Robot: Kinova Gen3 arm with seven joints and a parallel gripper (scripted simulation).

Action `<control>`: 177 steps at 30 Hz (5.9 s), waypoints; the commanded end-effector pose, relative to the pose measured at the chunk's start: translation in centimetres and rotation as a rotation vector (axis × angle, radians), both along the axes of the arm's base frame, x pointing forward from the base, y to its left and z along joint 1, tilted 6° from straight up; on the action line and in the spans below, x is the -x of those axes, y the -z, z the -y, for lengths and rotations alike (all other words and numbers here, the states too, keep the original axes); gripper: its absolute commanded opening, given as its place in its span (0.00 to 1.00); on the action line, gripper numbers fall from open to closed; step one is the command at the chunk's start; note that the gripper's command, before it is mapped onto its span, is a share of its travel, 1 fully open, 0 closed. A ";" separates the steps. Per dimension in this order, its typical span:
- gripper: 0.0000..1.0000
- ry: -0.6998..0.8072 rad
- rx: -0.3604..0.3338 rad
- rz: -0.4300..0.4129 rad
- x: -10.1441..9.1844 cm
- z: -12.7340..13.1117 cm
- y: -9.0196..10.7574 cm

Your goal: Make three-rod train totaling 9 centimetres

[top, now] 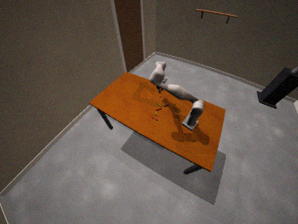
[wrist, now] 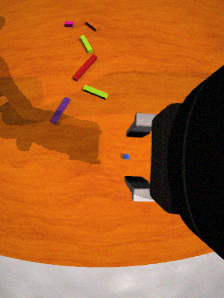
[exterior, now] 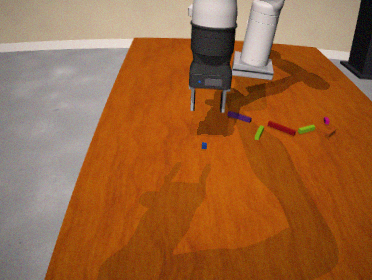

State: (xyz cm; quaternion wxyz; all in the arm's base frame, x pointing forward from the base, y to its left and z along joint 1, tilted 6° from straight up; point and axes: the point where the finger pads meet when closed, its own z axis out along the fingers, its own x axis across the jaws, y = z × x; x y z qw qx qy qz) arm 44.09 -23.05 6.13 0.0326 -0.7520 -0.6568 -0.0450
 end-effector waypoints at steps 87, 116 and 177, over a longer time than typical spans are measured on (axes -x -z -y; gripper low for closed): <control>1.00 -3.043 0.082 0.331 10.4 -33.6 -1.3; 0.54 -3.043 0.082 0.331 10.4 -33.6 -1.3; 0.54 -3.044 0.081 0.330 10.2 -34.1 3.6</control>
